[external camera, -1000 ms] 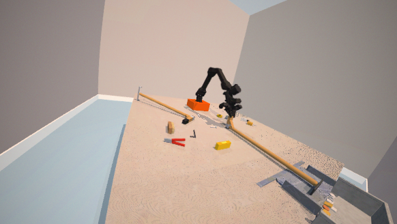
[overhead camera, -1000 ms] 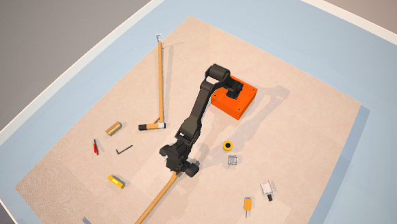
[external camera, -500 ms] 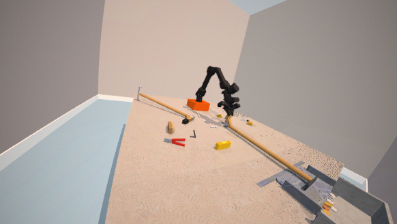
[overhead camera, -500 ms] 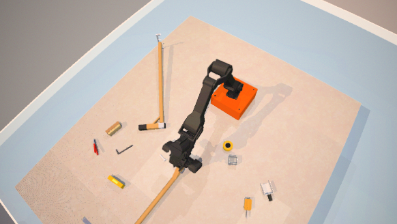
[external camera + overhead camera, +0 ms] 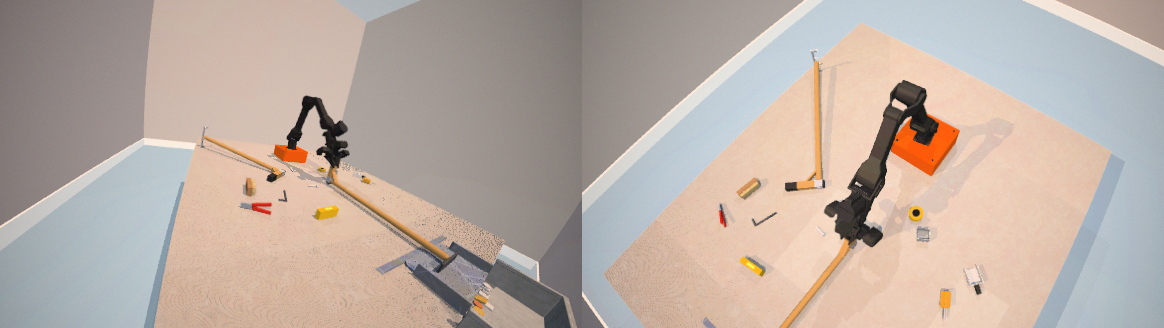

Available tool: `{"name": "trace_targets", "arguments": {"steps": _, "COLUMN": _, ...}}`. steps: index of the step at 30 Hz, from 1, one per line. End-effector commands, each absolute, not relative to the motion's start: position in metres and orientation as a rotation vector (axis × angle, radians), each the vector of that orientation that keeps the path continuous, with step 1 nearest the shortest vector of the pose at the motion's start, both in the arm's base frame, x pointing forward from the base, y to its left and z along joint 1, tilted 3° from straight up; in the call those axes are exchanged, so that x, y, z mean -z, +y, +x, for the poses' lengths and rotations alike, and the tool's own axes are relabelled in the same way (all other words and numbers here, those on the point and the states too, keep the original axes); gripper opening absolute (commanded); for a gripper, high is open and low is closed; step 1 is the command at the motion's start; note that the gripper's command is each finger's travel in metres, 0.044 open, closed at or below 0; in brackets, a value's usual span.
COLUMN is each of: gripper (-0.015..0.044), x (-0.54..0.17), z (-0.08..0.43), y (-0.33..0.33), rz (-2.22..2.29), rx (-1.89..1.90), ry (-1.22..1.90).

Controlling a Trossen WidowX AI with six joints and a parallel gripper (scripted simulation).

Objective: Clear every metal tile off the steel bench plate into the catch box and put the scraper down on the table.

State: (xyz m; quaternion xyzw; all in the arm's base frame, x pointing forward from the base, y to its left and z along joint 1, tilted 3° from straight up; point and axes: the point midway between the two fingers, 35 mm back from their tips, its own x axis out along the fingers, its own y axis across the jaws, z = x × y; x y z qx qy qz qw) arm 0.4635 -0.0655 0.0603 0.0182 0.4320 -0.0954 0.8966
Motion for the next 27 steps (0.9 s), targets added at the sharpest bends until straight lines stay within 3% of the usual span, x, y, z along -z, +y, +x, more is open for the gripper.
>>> {"name": "trace_targets", "arguments": {"steps": 1, "gripper": 0.0000, "x": -0.069, "z": 0.459, "y": -0.065, "rz": 0.039, "rx": 0.203, "ry": 0.872}}
{"name": "trace_targets", "arguments": {"steps": 27, "gripper": 0.0000, "x": -0.067, "z": 0.420, "y": -0.058, "rz": 0.039, "rx": 0.202, "ry": 0.872}}
